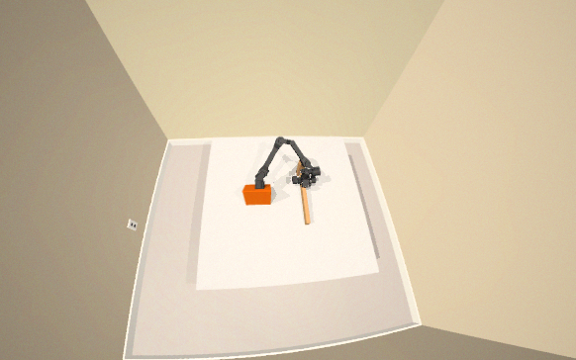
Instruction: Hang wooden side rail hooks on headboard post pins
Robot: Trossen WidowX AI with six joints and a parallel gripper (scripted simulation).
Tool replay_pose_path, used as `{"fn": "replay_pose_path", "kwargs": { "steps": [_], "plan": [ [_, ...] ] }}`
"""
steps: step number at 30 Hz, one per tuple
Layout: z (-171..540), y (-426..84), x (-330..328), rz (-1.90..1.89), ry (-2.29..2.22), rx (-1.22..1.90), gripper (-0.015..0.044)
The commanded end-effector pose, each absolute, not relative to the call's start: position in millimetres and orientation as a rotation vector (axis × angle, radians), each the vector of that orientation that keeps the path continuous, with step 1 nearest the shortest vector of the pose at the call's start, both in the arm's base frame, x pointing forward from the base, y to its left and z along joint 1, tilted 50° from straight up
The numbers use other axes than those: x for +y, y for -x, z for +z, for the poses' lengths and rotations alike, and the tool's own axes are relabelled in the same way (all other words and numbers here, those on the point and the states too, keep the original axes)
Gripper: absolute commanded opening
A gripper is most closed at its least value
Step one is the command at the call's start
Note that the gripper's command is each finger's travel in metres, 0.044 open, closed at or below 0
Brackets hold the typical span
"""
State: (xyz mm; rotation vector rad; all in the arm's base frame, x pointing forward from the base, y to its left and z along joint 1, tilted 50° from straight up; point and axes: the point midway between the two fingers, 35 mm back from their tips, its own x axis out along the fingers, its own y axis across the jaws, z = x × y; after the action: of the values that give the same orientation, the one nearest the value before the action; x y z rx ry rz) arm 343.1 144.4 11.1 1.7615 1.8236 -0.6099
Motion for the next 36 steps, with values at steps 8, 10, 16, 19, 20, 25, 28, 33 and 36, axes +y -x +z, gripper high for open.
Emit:
{"fn": "replay_pose_path", "kwargs": {
  "steps": [8,10,16,19,20,25,28,33,36],
  "plan": [
    [16.5,-347.2,143.4,-0.606,-1.773,1.814,0.0000],
    [16.7,-347.4,143.5,-0.606,-1.773,1.814,0.0000],
    [17.2,-346.9,143.9,-0.606,-1.773,1.814,0.0000],
    [17.4,-346.6,144.2,-0.606,-1.773,1.814,0.0000],
    [17.5,-346.5,144.2,-0.606,-1.773,1.814,0.0000],
    [17.7,-345.9,144.8,-0.606,-1.773,1.814,0.0000],
    [17.8,-345.5,145.2,-0.606,-1.773,1.814,0.0000],
    [17.8,-344.9,146.0,-0.606,-1.773,1.814,0.0000],
    [17.8,-344.6,146.5,-0.606,-1.773,1.814,0.0000]
  ]
}}
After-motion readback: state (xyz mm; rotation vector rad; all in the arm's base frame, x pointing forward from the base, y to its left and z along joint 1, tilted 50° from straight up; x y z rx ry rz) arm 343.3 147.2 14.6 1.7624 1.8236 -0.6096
